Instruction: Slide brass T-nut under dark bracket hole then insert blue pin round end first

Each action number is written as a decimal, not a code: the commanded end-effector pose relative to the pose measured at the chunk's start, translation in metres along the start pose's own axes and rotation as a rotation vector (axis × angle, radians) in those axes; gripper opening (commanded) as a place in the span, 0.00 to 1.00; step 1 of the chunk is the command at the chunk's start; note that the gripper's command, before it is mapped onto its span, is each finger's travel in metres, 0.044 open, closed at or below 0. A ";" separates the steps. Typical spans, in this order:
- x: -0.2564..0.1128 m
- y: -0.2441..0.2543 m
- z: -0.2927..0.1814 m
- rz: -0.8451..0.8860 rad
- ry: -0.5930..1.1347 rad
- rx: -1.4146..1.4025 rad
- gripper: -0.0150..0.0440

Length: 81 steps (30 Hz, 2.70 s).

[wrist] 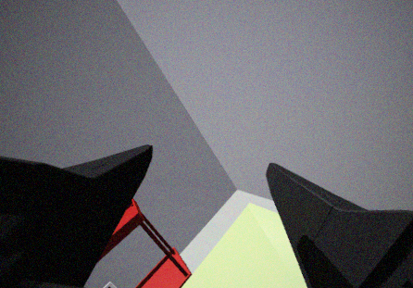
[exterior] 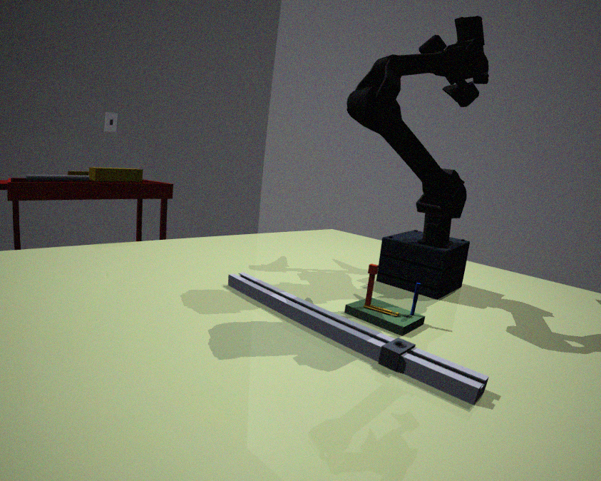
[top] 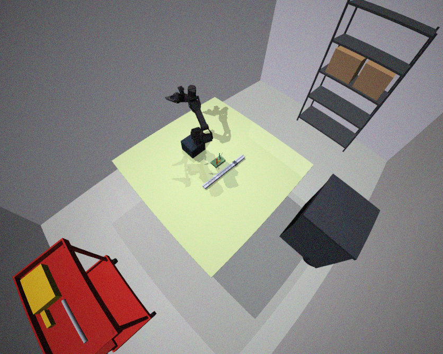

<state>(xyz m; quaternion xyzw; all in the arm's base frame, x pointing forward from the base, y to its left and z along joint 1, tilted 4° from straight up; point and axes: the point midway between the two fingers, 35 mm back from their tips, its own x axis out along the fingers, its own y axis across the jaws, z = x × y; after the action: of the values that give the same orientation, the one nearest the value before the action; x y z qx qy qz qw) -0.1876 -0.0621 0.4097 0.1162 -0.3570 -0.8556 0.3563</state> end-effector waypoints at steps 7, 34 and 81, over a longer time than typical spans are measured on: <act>-0.030 -0.059 0.045 -0.290 -0.206 -0.193 1.00; -0.394 -0.165 -0.001 -1.862 -0.418 -0.119 1.00; -0.346 -0.039 -0.439 -1.975 -0.046 0.973 1.00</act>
<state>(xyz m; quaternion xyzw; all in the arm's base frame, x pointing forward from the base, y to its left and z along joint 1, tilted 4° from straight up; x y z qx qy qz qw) 0.2397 -0.0359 0.0546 0.4611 -0.4119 -0.5354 -0.5754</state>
